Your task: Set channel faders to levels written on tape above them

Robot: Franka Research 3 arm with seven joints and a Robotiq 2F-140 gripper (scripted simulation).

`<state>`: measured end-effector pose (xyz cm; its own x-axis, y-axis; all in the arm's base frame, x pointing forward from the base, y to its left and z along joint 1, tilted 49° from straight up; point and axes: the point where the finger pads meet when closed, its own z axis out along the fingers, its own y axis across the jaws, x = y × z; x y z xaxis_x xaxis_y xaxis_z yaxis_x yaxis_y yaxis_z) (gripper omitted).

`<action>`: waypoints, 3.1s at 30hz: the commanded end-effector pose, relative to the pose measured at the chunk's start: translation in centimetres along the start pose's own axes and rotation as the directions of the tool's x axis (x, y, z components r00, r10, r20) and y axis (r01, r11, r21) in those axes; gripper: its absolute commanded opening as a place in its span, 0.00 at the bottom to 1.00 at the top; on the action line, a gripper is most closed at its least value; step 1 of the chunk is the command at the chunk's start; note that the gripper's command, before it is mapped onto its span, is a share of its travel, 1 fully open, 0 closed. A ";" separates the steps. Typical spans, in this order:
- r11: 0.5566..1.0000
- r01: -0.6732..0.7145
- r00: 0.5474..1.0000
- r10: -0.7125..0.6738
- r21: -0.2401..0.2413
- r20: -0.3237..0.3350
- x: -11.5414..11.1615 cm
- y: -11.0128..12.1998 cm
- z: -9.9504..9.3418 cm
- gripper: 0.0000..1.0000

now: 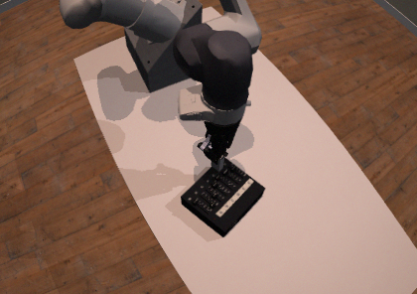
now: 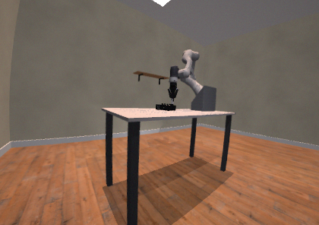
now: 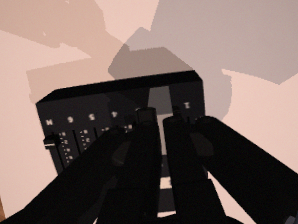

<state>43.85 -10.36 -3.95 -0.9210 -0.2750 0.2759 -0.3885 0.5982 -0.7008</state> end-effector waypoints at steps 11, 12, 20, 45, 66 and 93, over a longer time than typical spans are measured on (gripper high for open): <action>1.000 0.002 1.000 -0.002 0.001 0.005 -0.2 0.0 0.1 0.00; 1.000 0.002 1.000 -0.002 0.001 0.005 -0.2 0.0 0.1 0.00; 1.000 0.002 1.000 -0.002 0.001 0.005 -0.2 -0.1 0.1 0.00; 1.000 0.002 1.000 -0.002 0.001 0.005 -1.3 0.0 0.1 0.00; 1.000 0.002 1.000 -0.002 0.001 0.005 -1.7 0.0 0.1 0.00; 1.000 0.002 1.000 -0.002 0.001 0.005 -1.9 0.0 0.1 0.00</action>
<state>45.43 -10.00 -4.43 -0.9213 -0.2767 0.2730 -0.3875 0.5981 -0.7015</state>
